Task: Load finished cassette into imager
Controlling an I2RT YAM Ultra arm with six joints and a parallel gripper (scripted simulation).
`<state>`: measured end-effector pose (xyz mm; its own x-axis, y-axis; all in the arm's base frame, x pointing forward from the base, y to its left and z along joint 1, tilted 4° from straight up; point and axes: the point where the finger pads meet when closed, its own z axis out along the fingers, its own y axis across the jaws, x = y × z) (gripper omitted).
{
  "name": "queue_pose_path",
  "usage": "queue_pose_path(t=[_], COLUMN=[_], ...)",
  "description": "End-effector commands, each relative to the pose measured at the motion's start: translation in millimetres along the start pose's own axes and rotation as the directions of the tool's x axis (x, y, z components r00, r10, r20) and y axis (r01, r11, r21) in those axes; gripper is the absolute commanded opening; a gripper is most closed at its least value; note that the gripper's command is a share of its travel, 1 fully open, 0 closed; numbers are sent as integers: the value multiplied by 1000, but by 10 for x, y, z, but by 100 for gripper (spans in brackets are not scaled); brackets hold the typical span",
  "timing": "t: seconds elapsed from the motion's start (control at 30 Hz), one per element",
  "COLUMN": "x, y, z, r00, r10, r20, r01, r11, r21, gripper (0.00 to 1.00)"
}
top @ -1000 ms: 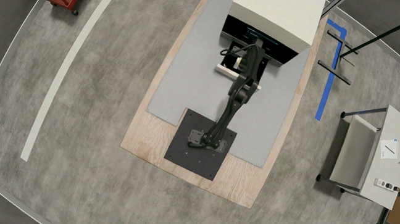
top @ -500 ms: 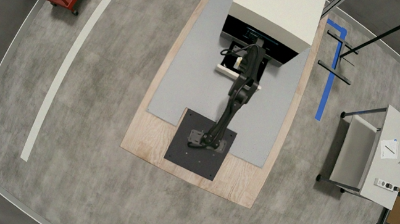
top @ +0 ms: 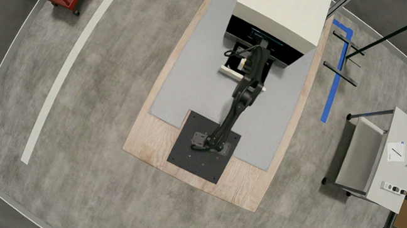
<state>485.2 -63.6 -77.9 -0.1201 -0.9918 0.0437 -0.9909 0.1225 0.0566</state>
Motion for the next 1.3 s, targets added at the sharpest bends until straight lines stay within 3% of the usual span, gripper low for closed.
queue_pose_path(t=[0.0, 0.4, 0.43, 0.53, 0.6, 0.7, 0.87, 1.07, 1.27], x=[-25, -27, -36, -37, -42, -44, -46, -43, -49], y=[-52, -54, -60, -143, -158, -109, -120, -159, -43], z=[-100, -93, -127, -162, -66, -65, -67, -225, -138], r00=[1000, 1000, 1000, 1000, 1000, 1000, 1000, 1000, 1000], r10=[-5, -5, -9, -9, -9, -10, -10, -9, -11], r20=[4, 5, 13, 13, 13, 13, 13, 13, 13], r01=[5, 5, 9, 8, 8, 10, 10, 9, 10], r11=[1000, 1000, 998, 997, 998, 999, 999, 998, 999], r21=[25, 25, 56, 75, 63, 37, 37, 67, 30], gripper=[91, 91, 91, 91, 91, 91, 91, 91, 91])
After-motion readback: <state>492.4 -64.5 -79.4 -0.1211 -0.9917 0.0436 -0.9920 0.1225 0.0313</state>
